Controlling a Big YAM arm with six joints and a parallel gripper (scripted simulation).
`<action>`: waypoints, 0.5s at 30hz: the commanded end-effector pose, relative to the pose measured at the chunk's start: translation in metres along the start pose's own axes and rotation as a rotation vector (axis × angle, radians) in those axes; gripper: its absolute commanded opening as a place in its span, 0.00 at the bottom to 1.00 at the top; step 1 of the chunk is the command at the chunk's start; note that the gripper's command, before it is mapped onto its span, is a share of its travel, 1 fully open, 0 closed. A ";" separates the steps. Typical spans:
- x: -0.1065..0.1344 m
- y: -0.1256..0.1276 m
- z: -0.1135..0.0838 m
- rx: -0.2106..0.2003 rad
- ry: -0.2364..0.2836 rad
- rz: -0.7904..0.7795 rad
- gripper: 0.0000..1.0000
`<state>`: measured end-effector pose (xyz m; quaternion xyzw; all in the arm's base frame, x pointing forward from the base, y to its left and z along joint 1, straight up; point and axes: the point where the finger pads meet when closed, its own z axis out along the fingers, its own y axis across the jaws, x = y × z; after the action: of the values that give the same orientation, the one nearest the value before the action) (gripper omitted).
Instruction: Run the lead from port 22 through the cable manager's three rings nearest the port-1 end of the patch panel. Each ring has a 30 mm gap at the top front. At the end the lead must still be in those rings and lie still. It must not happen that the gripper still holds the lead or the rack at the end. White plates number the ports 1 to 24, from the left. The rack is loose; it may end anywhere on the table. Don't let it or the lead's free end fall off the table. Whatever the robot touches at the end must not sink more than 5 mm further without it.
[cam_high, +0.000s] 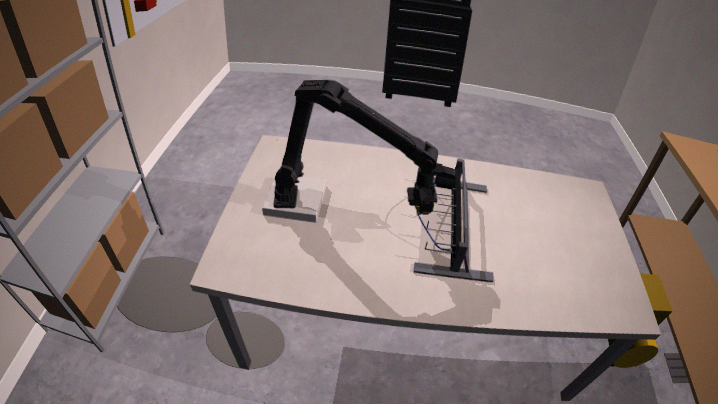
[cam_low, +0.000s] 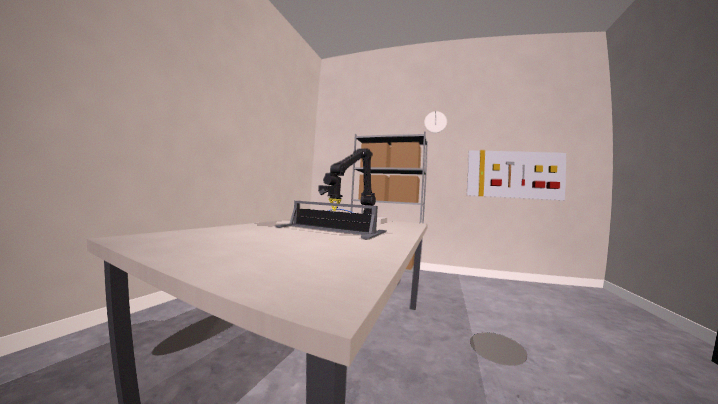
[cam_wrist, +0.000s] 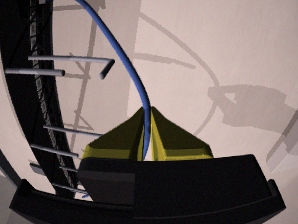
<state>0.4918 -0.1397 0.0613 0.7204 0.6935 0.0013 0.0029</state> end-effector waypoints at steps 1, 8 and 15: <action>0.007 0.013 -0.056 -0.069 -0.007 -0.021 0.00; 0.007 0.012 -0.058 -0.066 -0.006 -0.019 0.00; 0.007 0.016 -0.062 -0.075 -0.008 -0.009 0.00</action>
<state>0.4910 -0.1422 0.0642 0.7220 0.6919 -0.0002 0.0013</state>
